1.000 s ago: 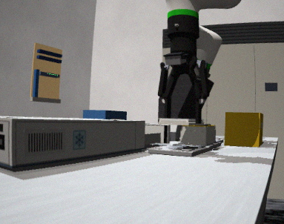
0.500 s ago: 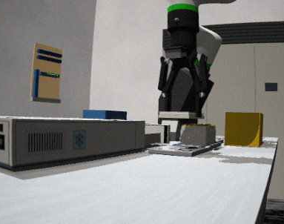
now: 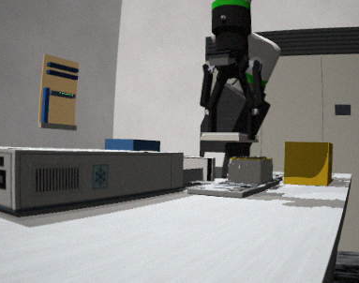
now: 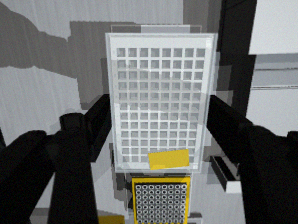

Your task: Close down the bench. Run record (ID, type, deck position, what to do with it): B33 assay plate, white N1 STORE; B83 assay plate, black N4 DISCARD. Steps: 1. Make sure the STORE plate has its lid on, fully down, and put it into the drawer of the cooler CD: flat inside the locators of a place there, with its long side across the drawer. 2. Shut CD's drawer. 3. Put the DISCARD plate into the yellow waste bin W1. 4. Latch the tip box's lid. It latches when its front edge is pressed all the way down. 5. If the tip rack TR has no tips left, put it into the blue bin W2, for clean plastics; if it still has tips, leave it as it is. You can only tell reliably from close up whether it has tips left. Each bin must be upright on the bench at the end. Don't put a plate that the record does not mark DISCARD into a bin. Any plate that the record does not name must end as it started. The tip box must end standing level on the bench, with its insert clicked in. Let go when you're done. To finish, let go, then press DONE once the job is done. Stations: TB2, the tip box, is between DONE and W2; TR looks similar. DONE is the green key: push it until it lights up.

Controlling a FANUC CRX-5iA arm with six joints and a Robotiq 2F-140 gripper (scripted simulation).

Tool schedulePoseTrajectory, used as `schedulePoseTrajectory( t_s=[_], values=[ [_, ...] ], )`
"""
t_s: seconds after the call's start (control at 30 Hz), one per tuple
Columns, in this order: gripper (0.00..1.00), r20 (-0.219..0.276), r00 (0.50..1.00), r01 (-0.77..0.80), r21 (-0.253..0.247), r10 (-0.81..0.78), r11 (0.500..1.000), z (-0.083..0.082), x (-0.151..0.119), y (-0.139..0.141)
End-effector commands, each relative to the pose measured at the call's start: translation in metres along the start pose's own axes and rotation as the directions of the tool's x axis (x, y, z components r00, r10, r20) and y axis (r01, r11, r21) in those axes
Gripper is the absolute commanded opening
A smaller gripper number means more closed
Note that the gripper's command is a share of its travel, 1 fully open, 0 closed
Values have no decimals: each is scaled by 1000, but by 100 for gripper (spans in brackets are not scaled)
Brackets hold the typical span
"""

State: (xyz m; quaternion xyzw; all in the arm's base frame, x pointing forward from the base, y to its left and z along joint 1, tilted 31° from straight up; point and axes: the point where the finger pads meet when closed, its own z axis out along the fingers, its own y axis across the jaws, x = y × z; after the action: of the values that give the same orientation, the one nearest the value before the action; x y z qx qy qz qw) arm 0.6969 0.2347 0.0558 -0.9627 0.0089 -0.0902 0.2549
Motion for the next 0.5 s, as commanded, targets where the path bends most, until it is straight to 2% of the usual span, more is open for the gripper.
schedulePoseTrajectory(
  t_s=[0.0, 0.47],
  values=[
    [10, -2, 1000, 0, 0, 0, 1000, -5, 1, 0],
    [10, -2, 1000, 0, 0, 0, 1000, -21, 1, 0]
  ],
)
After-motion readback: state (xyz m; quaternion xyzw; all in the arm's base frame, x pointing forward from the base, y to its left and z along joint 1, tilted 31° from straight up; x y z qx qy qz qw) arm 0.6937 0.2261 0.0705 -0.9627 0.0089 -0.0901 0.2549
